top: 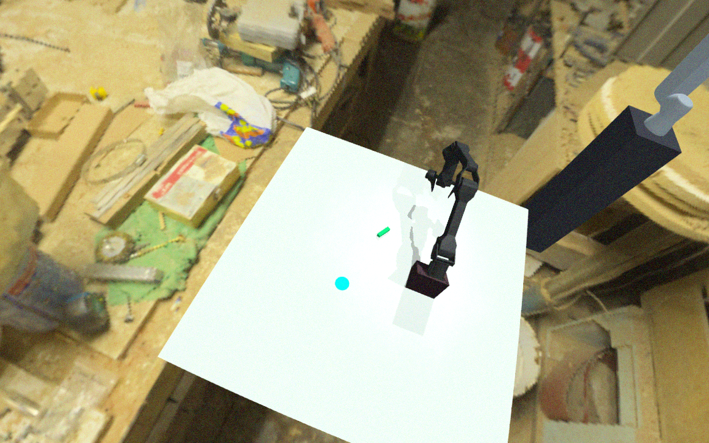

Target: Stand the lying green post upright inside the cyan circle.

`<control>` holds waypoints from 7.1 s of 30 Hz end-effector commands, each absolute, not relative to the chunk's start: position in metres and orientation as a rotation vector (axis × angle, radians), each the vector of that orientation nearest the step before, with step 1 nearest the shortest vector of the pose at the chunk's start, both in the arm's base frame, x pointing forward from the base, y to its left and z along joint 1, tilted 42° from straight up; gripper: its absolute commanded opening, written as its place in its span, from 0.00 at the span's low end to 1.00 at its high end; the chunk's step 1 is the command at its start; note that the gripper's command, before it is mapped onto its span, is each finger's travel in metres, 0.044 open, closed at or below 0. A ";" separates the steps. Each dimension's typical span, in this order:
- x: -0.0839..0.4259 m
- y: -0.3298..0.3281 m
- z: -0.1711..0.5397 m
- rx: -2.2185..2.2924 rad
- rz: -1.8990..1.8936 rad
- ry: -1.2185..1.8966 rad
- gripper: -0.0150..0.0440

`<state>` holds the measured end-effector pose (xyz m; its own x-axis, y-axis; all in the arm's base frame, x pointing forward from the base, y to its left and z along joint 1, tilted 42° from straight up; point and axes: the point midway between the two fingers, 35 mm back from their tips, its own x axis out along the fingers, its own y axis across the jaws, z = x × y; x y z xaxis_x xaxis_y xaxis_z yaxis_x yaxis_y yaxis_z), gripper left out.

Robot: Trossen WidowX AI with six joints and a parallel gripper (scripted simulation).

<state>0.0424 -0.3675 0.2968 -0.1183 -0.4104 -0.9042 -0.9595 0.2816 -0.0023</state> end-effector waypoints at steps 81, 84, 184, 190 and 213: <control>0.254 -0.194 0.041 -1.310 0.230 1.739 0.29; 0.256 -0.188 0.047 -1.308 0.232 1.738 0.29; 0.345 0.019 0.032 -1.350 0.359 1.720 0.29; 0.347 0.034 0.020 -1.358 0.366 1.722 0.29; 0.347 0.092 -0.030 -1.392 0.379 1.733 0.29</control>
